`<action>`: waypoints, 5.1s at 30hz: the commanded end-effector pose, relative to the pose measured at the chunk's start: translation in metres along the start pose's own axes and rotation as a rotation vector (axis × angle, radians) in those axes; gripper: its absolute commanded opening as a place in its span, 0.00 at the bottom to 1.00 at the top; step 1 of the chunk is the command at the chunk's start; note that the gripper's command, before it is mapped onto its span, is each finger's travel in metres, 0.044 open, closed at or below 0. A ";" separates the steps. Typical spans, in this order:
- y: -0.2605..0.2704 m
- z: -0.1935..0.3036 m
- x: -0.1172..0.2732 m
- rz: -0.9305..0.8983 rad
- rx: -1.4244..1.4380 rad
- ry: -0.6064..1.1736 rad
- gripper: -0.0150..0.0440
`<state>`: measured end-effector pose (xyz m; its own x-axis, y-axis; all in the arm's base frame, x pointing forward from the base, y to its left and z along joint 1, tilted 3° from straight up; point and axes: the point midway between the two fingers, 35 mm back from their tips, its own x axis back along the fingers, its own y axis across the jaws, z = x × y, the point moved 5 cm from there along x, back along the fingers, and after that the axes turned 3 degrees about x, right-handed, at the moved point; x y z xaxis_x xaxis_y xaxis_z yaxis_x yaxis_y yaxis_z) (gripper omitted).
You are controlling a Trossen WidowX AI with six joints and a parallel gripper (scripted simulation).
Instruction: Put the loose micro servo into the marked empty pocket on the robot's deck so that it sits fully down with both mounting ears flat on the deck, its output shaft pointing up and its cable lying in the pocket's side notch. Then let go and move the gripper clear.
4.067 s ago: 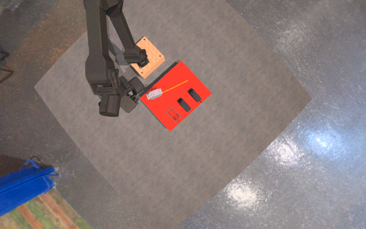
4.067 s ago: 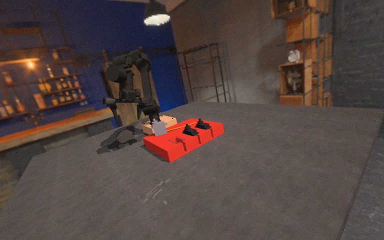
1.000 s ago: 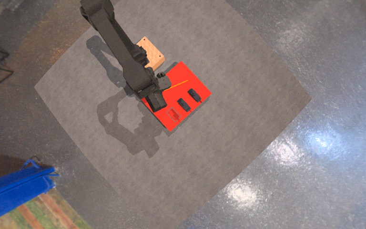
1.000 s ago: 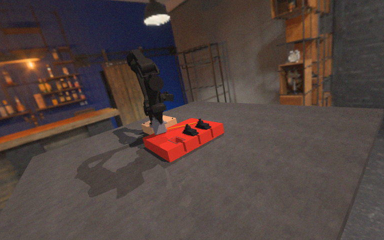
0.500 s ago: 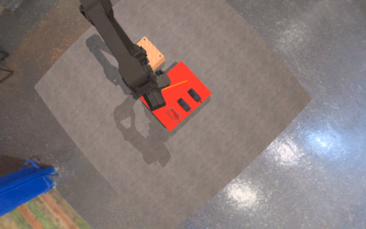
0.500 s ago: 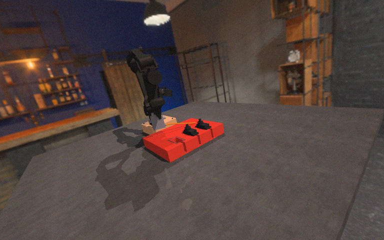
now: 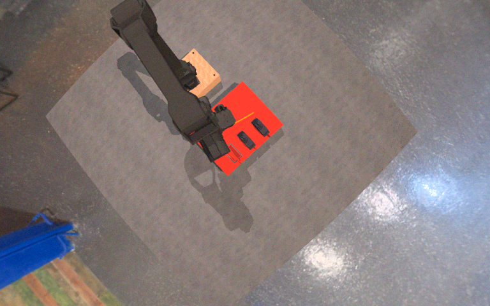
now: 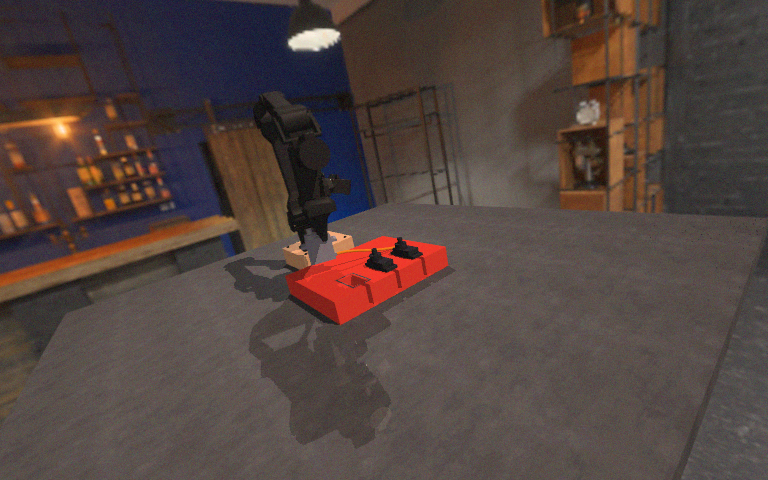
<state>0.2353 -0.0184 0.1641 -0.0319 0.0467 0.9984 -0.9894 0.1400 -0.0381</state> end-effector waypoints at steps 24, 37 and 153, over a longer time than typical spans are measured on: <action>-0.008 0.006 0.002 0.009 -0.533 -0.007 0.25; -0.008 0.006 0.002 0.007 -0.982 -0.009 0.25; -0.112 -0.027 -0.055 0.012 -1.219 -0.017 0.25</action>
<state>0.3514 -0.0099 0.1150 -0.0480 0.0431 0.9979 -0.2079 0.9767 -0.0522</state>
